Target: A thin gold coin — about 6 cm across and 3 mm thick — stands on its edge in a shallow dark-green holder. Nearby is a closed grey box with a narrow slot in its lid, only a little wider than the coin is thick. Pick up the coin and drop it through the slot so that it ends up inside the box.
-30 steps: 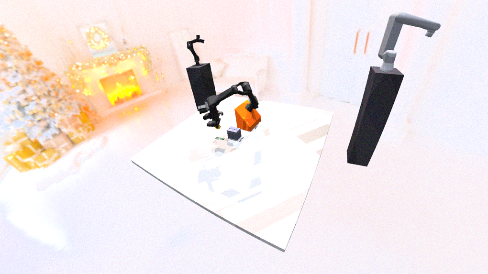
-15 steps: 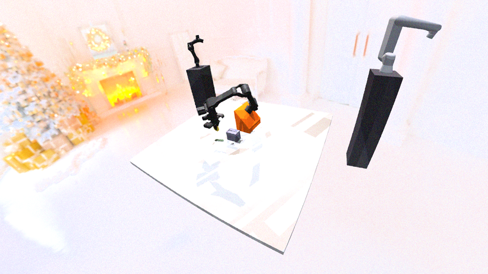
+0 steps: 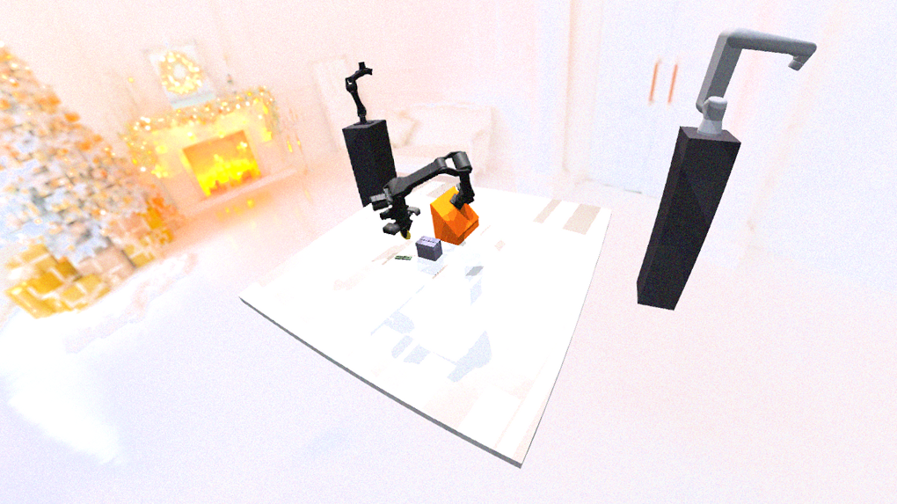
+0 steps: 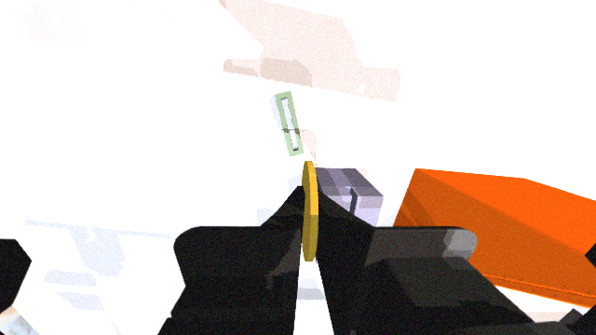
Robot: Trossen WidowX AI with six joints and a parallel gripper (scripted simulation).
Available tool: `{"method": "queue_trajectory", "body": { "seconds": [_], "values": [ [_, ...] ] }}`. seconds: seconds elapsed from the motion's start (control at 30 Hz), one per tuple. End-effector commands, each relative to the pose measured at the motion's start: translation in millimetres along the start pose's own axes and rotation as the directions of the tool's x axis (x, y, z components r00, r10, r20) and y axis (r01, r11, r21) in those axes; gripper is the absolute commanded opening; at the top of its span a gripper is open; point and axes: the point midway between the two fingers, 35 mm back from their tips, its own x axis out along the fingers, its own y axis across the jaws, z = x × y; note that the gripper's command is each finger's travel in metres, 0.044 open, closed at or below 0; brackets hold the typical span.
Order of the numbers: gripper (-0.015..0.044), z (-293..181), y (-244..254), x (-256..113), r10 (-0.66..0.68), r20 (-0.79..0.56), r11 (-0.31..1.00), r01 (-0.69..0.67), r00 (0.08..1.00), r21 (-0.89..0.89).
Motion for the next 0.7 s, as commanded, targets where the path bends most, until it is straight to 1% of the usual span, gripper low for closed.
{"method": "queue_trajectory", "body": {
  "seconds": [0.0,0.67],
  "values": [
    [0.0000,-9.2,-5.1,0.2,0.002,-0.005,1.000,-0.002,1.000,0.003],
    [0.0000,-50.8,-36.3,1.9,0.001,-0.007,1.000,-0.001,1.000,0.005]
  ]
}}
